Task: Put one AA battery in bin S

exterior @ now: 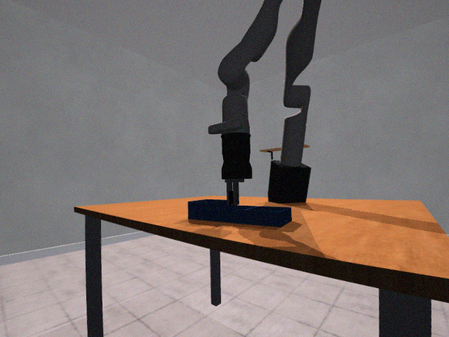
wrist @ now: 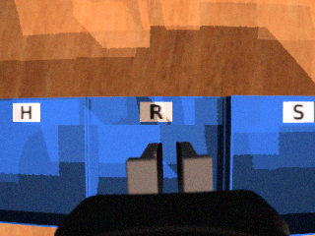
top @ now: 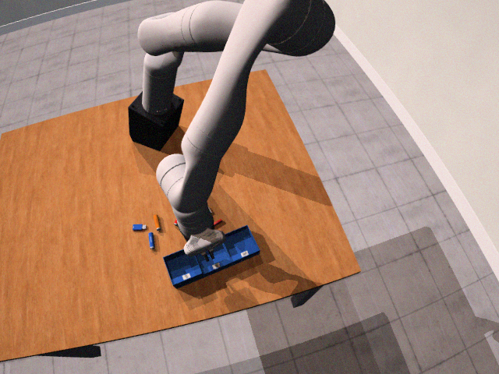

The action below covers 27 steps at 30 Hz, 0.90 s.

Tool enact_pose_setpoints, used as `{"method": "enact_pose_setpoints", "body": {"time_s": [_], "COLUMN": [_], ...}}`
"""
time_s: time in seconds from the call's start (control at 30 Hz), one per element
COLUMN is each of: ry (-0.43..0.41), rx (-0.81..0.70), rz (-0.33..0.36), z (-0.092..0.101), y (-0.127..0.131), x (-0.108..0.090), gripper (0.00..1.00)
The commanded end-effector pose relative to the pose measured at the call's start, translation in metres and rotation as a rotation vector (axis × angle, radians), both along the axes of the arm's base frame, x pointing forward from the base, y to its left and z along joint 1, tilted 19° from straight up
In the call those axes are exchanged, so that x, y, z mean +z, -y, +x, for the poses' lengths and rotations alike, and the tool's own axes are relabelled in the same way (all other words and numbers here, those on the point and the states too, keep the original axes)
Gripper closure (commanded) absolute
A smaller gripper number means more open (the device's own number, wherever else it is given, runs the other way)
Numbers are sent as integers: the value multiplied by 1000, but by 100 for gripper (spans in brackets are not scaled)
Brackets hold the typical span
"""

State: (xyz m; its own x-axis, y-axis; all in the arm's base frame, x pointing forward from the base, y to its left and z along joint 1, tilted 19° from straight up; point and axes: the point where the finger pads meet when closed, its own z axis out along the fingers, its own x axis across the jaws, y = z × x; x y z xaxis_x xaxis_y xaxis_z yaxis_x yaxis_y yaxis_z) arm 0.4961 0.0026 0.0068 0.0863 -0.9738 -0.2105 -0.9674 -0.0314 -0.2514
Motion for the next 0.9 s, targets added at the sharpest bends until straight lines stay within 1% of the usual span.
{"method": "enact_pose_setpoints", "body": {"time_s": [0.0, 0.13, 0.4, 0.7, 0.87], "ry": [8, 8, 8, 8, 8], "rx": [0, 0, 0, 0, 0], "rz": [1, 1, 1, 1, 2], "z": [1, 1, -7, -7, -8], "y": [0, 1, 7, 7, -17], "x": [7, 9, 38, 38, 43], "gripper": [69, 69, 69, 69, 69]}}
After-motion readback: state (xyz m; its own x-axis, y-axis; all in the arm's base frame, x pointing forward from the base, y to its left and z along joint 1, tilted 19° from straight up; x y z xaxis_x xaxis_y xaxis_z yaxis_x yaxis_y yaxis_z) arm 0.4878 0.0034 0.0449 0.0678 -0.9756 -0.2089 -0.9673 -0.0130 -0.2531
